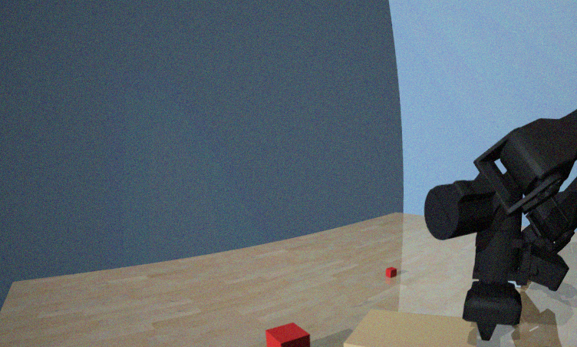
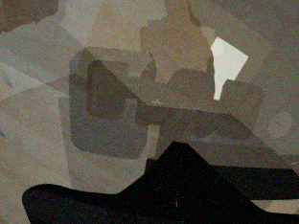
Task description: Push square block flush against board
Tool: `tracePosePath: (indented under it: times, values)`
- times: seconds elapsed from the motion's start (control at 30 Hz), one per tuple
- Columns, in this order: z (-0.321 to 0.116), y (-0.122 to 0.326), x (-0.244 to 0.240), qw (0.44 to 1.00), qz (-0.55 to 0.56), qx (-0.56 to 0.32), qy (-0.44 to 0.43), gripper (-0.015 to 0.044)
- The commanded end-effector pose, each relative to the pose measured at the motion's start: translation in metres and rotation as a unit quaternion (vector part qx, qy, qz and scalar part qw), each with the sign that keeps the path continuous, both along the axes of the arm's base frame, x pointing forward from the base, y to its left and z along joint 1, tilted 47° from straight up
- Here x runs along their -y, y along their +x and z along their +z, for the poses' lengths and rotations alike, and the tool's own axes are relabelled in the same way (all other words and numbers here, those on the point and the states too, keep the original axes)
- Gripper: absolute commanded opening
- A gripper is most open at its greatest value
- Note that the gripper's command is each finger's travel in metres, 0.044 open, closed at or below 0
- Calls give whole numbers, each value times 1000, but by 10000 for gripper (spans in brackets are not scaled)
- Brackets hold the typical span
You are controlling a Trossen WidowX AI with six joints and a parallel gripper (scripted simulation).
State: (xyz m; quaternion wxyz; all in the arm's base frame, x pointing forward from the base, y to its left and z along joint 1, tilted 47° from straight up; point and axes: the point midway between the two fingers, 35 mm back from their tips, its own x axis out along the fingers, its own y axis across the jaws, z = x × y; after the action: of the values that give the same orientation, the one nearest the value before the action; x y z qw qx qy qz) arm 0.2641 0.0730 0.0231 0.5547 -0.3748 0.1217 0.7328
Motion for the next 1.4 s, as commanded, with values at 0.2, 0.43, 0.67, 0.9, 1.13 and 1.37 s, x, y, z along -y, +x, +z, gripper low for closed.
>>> tracePosePath:
  times: [0.2,0.43,0.67,0.9,1.13,1.37]
  values:
    - [-10,8,8,1000,3,3,-4,0]
    - [-3,5,2,1000,3,3,-4,0]
    - [5,0,-5,1000,3,3,-3,0]
    - [12,-5,-12,1000,3,2,-3,0]
    - [19,-10,-19,1000,3,2,-2,0]
    - [25,-15,-24,1000,4,2,-1,0]
